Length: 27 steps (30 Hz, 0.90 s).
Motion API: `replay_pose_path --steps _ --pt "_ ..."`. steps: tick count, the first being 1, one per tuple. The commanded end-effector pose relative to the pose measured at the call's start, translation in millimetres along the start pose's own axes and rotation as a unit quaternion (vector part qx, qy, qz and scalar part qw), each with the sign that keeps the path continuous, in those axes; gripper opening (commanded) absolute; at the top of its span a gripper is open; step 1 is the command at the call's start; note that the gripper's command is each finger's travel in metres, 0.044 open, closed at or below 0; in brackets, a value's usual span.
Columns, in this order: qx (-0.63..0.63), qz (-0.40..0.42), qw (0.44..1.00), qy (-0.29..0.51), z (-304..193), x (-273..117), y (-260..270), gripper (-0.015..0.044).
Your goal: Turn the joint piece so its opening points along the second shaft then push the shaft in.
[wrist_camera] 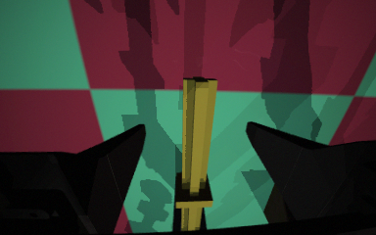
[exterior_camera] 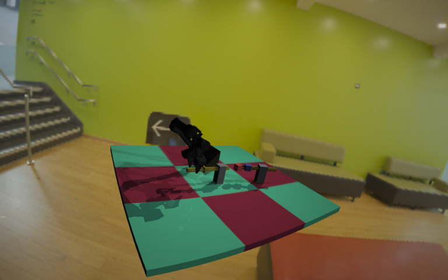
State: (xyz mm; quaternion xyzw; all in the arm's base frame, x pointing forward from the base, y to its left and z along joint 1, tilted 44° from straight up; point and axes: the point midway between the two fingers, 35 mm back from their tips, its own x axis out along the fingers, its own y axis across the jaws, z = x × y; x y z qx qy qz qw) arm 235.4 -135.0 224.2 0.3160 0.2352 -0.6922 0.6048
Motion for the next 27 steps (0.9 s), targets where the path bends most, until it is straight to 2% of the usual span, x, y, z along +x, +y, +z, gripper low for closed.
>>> replay_pose_path --steps 1,21,27 --pt "0.011 -0.003 1.000 -0.006 0 3 1 0.0440" --pt "0.011 -0.002 1.000 -0.007 0 31 1 0.0440" --pt "0.011 -0.002 1.000 -0.007 0 31 1 0.0282"
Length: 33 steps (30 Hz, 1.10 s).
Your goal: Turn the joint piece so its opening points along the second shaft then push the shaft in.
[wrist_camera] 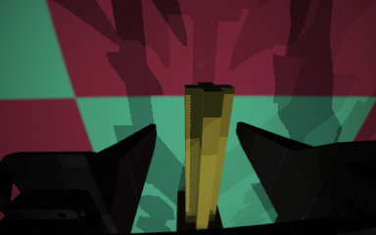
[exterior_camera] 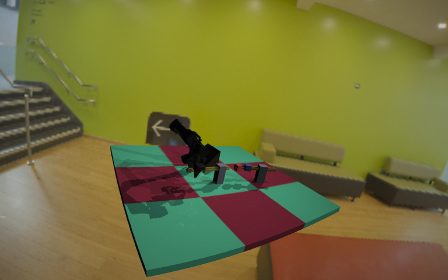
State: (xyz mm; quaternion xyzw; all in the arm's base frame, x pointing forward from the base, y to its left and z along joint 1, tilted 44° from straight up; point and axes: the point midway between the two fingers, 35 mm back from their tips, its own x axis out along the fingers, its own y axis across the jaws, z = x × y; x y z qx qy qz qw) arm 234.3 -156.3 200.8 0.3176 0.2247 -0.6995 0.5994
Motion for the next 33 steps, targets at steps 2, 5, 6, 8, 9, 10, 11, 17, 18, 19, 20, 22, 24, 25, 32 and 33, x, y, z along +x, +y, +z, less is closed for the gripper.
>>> replay_pose_path --steps 2,5,6,8,9,10,11,17,18,19,20,22,24,25,32,33 --pt "-0.001 0.002 1.000 -0.001 1.0 -0.4 -0.3 0.0230" --pt "-0.001 0.002 1.000 -0.001 1.0 -0.4 -0.3 0.0151" --pt "-0.001 0.002 1.000 -0.001 1.0 -0.4 -0.3 0.0125" --pt "-0.001 0.002 1.000 -0.001 1.0 -0.4 -0.3 0.0102" --pt "-0.001 0.002 1.000 -0.001 1.0 -0.4 -0.3 0.0102" --pt "-0.001 0.002 1.000 -0.001 1.0 -0.4 -0.3 0.0102" --pt "-0.001 0.002 1.000 -0.001 1.0 -0.4 -0.3 0.0102" --pt "-0.001 0.002 1.000 -0.001 1.0 -0.4 -0.3 0.0102" --pt "-0.001 0.002 1.000 -0.001 1.0 -0.4 -0.3 0.0102" --pt "-0.001 0.002 1.000 -0.001 1.0 -0.4 -0.3 0.0076" --pt "-0.001 0.002 1.000 -0.001 1.0 -0.4 -0.3 0.0067" --pt "-0.001 0.002 1.000 -0.001 1.0 -0.4 -0.3 0.0067" --pt "-0.001 0.002 1.000 -0.001 1.0 -0.4 -0.3 0.0067" --pt "-0.001 0.002 1.000 -0.001 1.0 -0.4 -0.3 0.0067" --pt "0.000 0.001 1.000 0.000 0.5 -0.1 -0.3 0.0067" --pt "0.000 0.001 1.000 0.000 0.5 -0.1 -0.3 0.0067"
